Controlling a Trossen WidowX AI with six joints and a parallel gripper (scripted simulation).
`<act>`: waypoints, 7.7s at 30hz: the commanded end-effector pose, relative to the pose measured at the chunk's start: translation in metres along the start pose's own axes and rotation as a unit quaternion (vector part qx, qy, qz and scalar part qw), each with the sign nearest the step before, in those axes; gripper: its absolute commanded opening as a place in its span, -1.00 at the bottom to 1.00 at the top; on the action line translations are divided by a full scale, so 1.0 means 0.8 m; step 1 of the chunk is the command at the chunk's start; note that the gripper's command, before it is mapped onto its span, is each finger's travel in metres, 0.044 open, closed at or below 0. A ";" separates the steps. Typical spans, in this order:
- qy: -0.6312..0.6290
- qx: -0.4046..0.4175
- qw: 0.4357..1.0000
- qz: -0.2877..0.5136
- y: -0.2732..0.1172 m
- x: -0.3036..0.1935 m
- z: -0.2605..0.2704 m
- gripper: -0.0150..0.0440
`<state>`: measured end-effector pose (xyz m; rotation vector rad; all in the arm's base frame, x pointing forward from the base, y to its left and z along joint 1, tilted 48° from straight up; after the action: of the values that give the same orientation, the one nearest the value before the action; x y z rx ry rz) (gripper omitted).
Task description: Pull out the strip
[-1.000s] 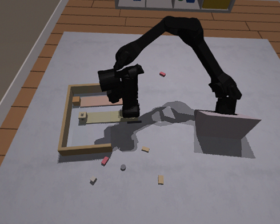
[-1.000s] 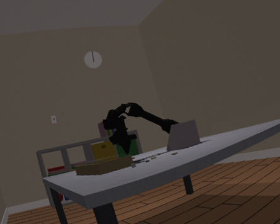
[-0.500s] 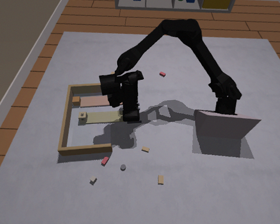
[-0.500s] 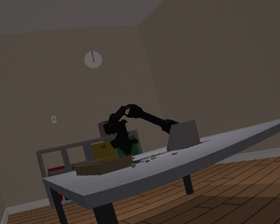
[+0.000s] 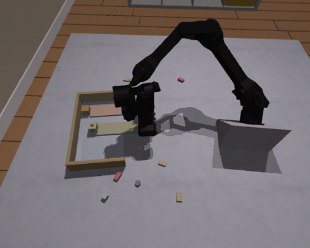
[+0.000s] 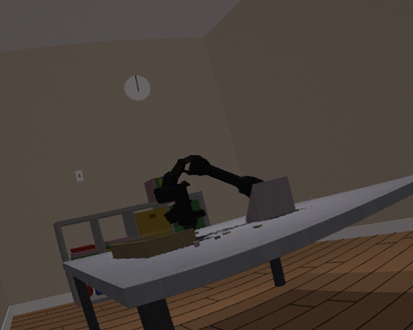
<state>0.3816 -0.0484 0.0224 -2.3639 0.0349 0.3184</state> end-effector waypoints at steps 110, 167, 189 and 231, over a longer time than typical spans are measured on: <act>-0.004 -0.002 1.000 0.002 0.009 -0.106 0.021 -0.49; -0.006 -0.002 1.000 0.003 0.009 -0.212 0.039 -0.49; -0.006 -0.001 1.000 0.003 -0.048 -0.210 0.037 -0.49; 0.003 -0.001 1.000 0.000 -0.065 -0.024 0.007 1.00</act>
<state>0.3563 -0.0084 0.0585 -2.3638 0.0412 0.3065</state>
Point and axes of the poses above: the point midway between the two fingers, 35 mm back from their tips, its own y axis out along the fingers, its own z axis across the jaws, x = y × z, the point moved 6 cm from there along -y, back along the fingers, and after that the axes turned 11 degrees about -y, right-handed, at the moved point
